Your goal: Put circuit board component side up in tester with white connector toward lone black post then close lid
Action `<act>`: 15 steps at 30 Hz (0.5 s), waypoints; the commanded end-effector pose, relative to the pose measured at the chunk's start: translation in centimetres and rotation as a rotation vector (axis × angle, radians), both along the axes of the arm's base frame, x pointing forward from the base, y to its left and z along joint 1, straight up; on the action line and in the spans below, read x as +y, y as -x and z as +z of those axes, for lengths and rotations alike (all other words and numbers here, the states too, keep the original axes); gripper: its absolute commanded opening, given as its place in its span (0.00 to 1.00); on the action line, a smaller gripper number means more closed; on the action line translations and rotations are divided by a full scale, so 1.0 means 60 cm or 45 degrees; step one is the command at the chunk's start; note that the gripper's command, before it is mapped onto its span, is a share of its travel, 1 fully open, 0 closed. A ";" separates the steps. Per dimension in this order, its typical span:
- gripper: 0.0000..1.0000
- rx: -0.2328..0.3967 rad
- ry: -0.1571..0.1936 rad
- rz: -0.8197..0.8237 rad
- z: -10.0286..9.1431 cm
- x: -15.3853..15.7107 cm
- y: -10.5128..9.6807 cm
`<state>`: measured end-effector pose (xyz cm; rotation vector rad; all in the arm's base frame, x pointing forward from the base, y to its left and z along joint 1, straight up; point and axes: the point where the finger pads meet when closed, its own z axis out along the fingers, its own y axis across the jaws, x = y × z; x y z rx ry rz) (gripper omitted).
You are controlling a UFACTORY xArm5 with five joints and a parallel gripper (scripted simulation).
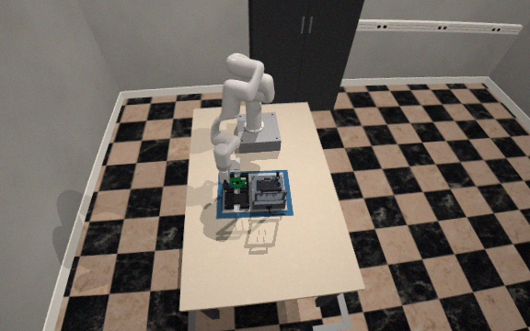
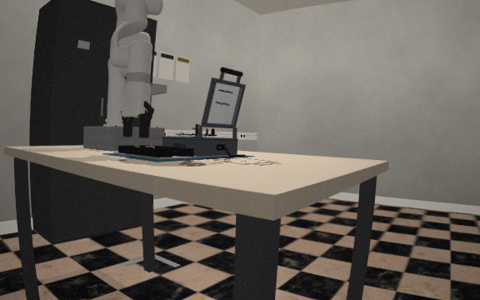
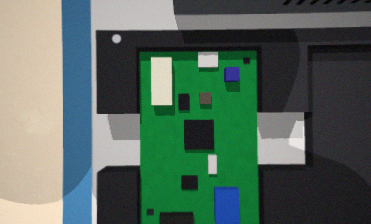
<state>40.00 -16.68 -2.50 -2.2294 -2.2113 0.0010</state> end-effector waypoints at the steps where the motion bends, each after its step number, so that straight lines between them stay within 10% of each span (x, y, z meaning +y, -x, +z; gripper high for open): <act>1: 1.00 -0.005 0.002 -0.001 0.002 0.009 0.002; 15: 1.00 -0.005 0.002 -0.001 0.002 0.069 0.028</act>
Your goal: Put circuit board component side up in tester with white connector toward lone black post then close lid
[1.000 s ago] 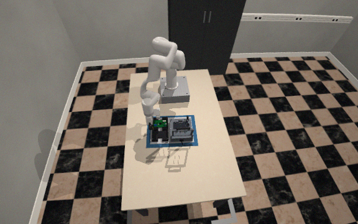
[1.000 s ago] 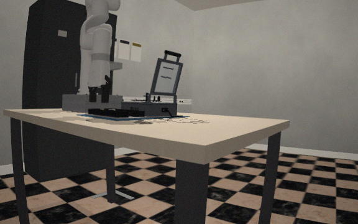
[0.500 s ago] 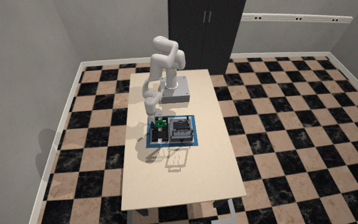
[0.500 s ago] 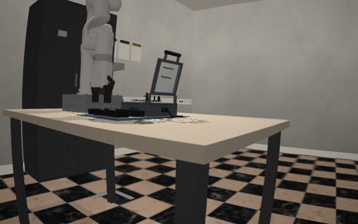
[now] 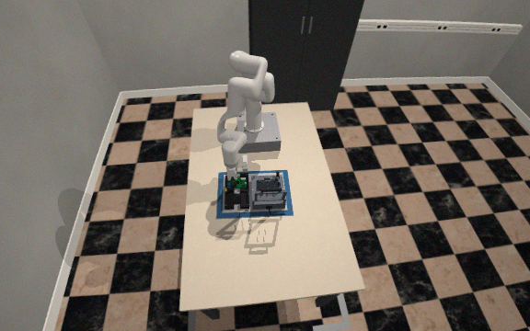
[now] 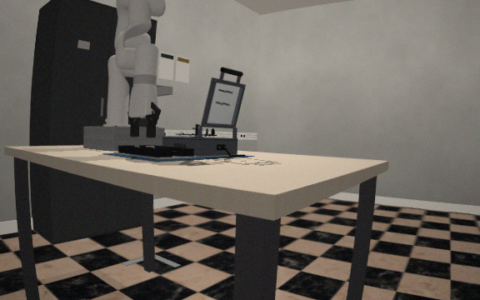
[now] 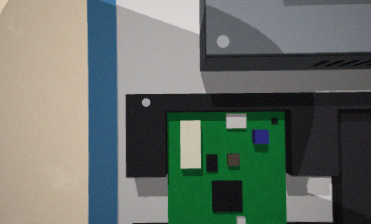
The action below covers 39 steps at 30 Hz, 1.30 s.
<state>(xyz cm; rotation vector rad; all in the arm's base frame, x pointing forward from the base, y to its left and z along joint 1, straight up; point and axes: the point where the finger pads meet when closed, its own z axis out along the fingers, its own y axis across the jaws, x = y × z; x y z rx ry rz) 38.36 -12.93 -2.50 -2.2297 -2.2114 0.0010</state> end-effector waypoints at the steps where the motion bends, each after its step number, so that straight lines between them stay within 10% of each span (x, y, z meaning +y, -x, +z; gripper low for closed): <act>1: 1.00 -0.005 0.002 -0.001 0.002 0.006 0.001; 39: 1.00 -0.005 0.002 -0.001 0.002 0.025 0.009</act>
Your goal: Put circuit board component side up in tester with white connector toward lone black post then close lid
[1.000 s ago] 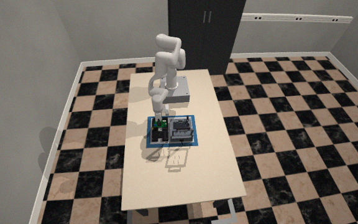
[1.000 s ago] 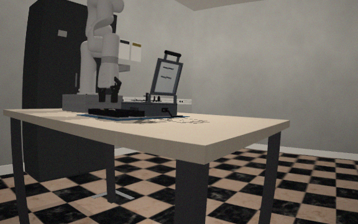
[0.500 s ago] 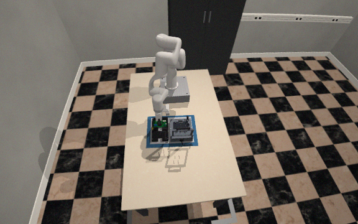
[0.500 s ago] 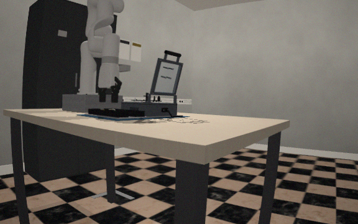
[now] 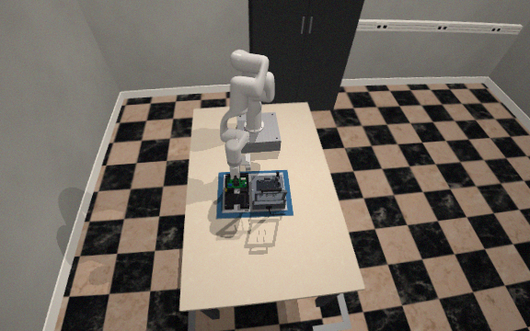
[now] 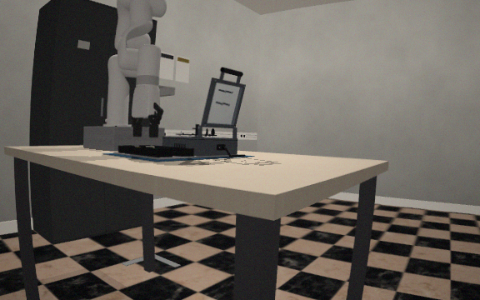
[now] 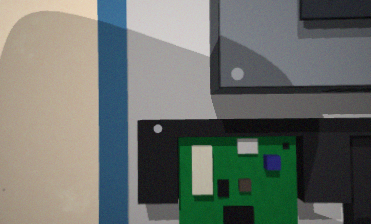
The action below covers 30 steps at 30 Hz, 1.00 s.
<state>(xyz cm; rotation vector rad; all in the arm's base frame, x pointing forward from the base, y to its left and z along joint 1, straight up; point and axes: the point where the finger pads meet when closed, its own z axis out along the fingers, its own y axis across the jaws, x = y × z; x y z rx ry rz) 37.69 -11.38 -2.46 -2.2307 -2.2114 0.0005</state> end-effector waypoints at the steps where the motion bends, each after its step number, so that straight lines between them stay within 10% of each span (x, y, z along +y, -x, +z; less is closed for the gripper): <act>1: 1.00 -0.004 0.001 0.000 0.002 -0.001 -0.002; 30: 1.00 -0.004 0.001 0.000 0.010 -0.001 -0.002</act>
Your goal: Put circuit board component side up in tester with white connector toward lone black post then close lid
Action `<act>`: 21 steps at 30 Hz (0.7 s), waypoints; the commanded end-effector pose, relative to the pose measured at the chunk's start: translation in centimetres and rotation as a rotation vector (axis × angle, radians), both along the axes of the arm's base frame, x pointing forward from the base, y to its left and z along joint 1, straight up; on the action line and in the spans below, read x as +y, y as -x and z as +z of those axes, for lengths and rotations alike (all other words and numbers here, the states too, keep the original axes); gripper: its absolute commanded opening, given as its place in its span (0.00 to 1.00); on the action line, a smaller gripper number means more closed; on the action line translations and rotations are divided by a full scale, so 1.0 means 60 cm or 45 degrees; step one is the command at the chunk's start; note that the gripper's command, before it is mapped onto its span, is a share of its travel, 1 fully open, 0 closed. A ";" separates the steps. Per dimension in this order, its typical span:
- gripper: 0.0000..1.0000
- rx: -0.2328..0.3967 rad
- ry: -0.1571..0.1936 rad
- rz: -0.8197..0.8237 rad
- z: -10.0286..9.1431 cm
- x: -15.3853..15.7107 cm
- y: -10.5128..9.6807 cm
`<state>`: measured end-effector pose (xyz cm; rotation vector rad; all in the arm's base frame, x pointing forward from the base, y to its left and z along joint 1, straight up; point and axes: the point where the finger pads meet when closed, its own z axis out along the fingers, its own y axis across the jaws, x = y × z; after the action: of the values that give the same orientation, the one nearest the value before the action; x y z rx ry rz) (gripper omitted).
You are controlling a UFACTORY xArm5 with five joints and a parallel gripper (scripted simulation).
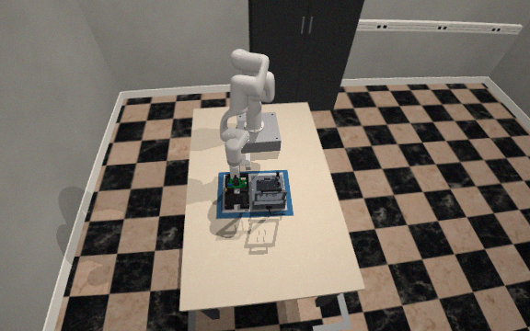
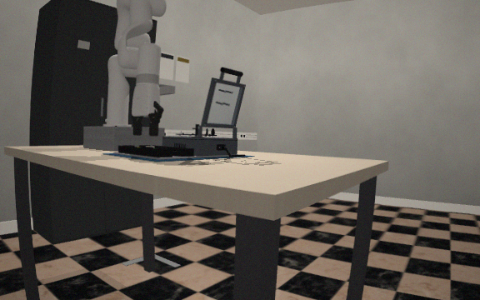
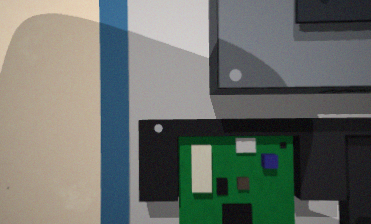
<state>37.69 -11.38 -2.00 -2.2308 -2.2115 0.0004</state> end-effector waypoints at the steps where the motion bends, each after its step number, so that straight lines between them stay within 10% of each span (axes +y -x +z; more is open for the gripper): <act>1: 1.00 -0.004 0.001 0.000 0.002 -0.001 -0.002; 21: 1.00 -0.004 0.001 0.000 0.011 -0.001 -0.002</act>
<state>37.68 -11.38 -1.51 -2.2306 -2.2113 0.0006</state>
